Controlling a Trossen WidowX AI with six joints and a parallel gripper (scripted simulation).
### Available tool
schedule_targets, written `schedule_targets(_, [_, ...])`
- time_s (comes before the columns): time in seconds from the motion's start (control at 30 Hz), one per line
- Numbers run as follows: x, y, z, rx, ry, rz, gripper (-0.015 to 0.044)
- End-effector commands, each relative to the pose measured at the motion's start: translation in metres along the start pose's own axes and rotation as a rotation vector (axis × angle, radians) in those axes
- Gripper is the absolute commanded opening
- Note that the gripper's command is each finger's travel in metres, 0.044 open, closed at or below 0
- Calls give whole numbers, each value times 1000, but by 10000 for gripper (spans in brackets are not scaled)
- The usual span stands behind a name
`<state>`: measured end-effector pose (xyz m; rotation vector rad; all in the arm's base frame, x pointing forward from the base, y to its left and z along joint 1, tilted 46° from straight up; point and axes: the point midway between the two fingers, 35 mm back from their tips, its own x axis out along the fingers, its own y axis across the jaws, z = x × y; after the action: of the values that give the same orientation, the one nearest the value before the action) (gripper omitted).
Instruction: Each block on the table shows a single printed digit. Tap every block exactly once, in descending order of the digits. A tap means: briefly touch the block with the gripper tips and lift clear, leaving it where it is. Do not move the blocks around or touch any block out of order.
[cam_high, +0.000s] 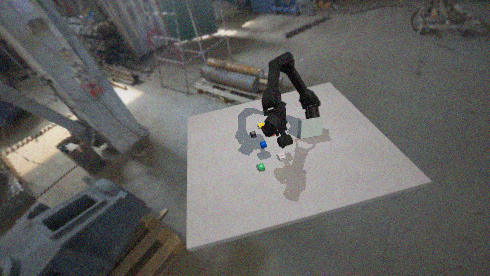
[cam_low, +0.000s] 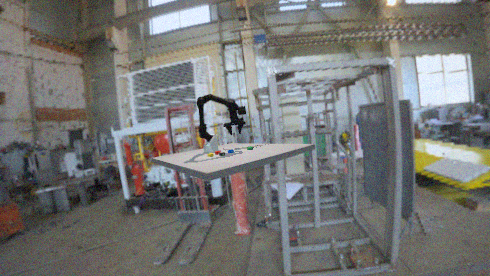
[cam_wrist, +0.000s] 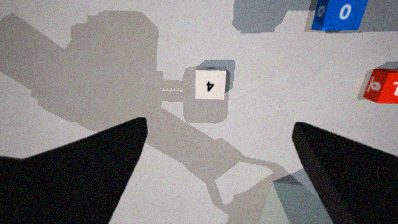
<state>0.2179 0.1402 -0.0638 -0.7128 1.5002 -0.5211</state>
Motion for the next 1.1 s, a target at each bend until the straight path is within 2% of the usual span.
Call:
schedule_targets(0.0, [-2, 6, 13, 7, 2, 6, 400])
schedule_targets(0.43, [-1, 36, 121, 11, -2, 7, 400])
schedule_targets(1.07, [-1, 36, 122, 11, -2, 6, 400])
